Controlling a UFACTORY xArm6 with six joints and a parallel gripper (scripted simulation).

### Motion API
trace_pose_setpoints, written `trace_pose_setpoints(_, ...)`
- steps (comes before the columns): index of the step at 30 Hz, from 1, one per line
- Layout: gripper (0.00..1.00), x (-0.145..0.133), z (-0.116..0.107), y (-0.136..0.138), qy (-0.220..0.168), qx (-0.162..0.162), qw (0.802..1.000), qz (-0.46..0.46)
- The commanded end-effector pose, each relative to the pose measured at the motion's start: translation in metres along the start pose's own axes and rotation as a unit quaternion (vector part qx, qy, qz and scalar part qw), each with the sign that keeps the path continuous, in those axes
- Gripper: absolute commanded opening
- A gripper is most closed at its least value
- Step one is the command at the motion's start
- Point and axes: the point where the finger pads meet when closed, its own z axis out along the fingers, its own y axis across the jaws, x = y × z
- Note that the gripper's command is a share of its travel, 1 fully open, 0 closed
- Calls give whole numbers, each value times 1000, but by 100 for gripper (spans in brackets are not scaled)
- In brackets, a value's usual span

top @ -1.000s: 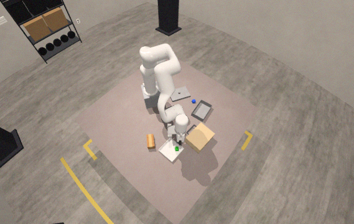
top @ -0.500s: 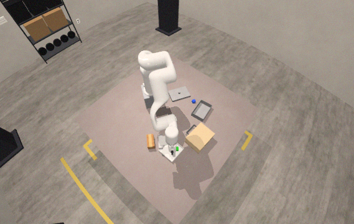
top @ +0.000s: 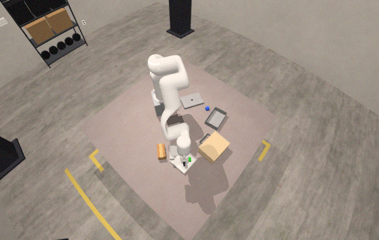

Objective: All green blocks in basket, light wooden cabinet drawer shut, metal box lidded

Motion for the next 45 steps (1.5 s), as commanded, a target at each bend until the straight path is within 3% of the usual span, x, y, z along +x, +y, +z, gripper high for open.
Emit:
trace_pose_setpoints(1,0,0,-1,-2,-1,2,1000,0)
trace_pose_setpoints(29,0,0,23,-2,-1,2,1000,0)
trace_pose_setpoints(45,0,-1,53,-2,-1,2,1000,0)
